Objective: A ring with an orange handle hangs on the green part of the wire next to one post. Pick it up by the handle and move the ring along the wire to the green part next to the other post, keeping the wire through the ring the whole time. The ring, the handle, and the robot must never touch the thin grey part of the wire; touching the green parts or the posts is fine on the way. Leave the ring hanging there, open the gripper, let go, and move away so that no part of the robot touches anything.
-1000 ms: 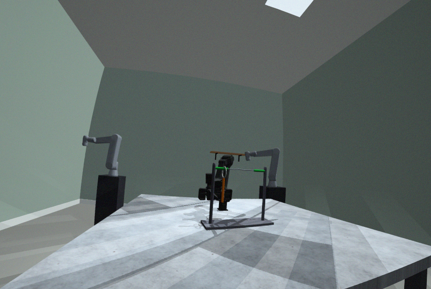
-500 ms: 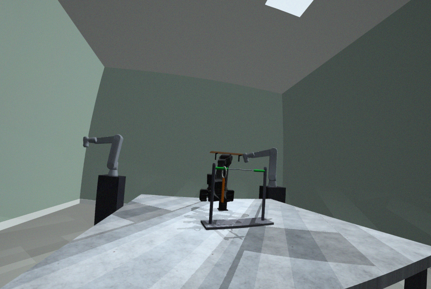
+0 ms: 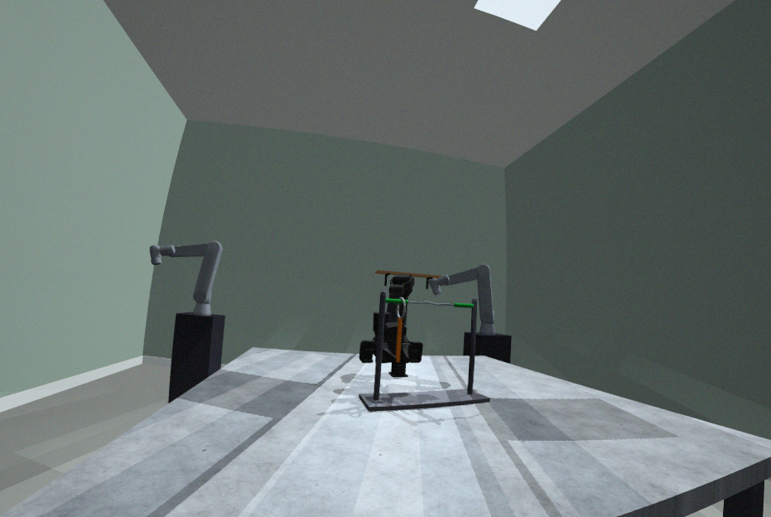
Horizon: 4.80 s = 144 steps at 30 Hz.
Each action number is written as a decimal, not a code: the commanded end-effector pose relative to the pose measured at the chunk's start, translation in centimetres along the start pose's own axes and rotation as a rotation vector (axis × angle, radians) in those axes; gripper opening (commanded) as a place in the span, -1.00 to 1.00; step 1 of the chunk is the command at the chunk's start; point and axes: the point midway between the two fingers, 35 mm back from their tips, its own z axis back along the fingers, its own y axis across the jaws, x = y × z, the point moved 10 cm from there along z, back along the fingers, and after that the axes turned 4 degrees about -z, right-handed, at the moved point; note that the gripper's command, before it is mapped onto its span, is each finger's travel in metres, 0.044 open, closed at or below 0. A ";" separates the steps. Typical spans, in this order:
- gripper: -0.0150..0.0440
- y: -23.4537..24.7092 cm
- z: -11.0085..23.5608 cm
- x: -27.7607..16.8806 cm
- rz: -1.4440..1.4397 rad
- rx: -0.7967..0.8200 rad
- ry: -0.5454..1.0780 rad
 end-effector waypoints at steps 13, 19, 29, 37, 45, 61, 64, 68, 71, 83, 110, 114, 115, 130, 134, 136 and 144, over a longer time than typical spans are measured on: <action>0.05 0.0 -0.2 0.1 0.000 -0.001 -0.007; 0.05 0.0 -0.2 0.1 0.000 -0.001 -0.007; -0.84 0.0 -0.2 0.1 0.002 0.001 -0.003; -1.00 0.0 -0.2 0.1 0.002 0.001 -0.003; -1.00 0.1 -0.2 0.8 0.002 -0.003 -0.004; -1.00 0.3 -0.1 1.9 0.002 -0.008 -0.005; -1.00 0.3 -0.1 1.9 0.002 -0.008 -0.005; -1.00 0.3 -0.1 1.9 0.002 -0.008 -0.005; -1.00 0.3 -0.1 1.9 0.002 -0.008 -0.005; -1.00 0.9 -0.1 1.9 0.000 -0.009 -0.004; -1.00 3.7 -0.1 1.8 -0.007 -0.011 0.000; -1.00 4.1 -0.1 1.7 -0.010 -0.013 0.000; -1.00 4.3 -0.1 1.7 -0.011 -0.014 0.000; -1.00 6.5 -0.2 1.6 -0.050 -0.037 0.000; -1.00 7.1 -0.2 1.6 -0.064 -0.044 0.000; -1.00 7.4 -0.2 1.6 -0.070 -0.047 0.000; -1.00 8.2 -0.3 1.7 -0.074 -0.040 0.001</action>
